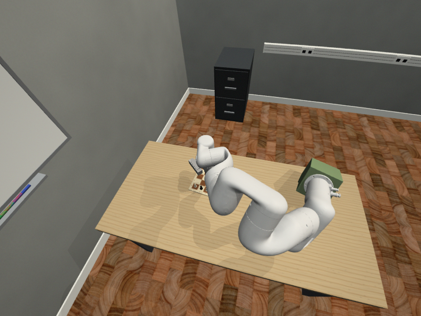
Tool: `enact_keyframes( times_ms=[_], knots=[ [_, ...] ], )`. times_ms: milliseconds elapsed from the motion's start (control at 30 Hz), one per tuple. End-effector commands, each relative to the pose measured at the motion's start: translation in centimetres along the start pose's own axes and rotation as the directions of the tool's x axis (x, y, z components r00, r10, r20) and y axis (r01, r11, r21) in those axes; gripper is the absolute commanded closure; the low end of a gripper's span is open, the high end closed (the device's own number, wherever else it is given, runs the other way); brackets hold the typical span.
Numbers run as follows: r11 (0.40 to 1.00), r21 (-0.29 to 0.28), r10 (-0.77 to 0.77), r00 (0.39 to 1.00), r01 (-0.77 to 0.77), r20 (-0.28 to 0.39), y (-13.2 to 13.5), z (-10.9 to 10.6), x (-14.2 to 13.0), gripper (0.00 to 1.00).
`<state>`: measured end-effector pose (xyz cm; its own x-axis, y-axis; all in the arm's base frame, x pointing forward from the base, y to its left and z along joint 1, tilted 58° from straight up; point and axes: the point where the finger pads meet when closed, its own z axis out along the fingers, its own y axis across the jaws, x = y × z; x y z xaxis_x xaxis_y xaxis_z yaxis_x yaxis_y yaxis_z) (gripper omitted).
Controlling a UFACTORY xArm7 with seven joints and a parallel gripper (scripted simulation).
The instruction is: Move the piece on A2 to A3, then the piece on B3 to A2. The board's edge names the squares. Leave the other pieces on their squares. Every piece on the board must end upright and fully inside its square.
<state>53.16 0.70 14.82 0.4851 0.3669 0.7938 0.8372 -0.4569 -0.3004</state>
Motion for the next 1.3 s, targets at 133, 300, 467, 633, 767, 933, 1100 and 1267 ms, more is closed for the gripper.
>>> enact_keyframes(
  times_ms=[133, 300, 467, 633, 767, 933, 1100, 1267],
  knots=[
    [0.903, -0.004, -0.430, 0.903, 0.430, 0.003, -3.8, -0.3, 0.8, 1.00],
    [0.807, -0.010, -0.590, 0.808, 0.590, 0.002, -4.0, -0.3, 0.8, 1.00],
    [0.807, -0.010, -0.590, 0.808, 0.590, 0.002, -4.0, -0.3, 0.8, 1.00],
    [0.807, -0.010, -0.590, 0.808, 0.590, 0.002, -4.0, -0.3, 0.8, 1.00],
    [0.807, -0.010, -0.590, 0.807, 0.590, 0.002, -4.0, -0.2, 0.8, 1.00],
    [0.807, -0.010, -0.590, 0.807, 0.590, 0.002, -4.0, 0.4, 0.8, 1.00],
    [0.807, -0.010, -0.590, 0.807, 0.590, 0.002, -4.0, 2.1, 0.8, 1.00],
    [0.807, -0.010, -0.590, 0.807, 0.590, 0.002, -4.0, 4.4, 0.8, 1.00]
  ],
)
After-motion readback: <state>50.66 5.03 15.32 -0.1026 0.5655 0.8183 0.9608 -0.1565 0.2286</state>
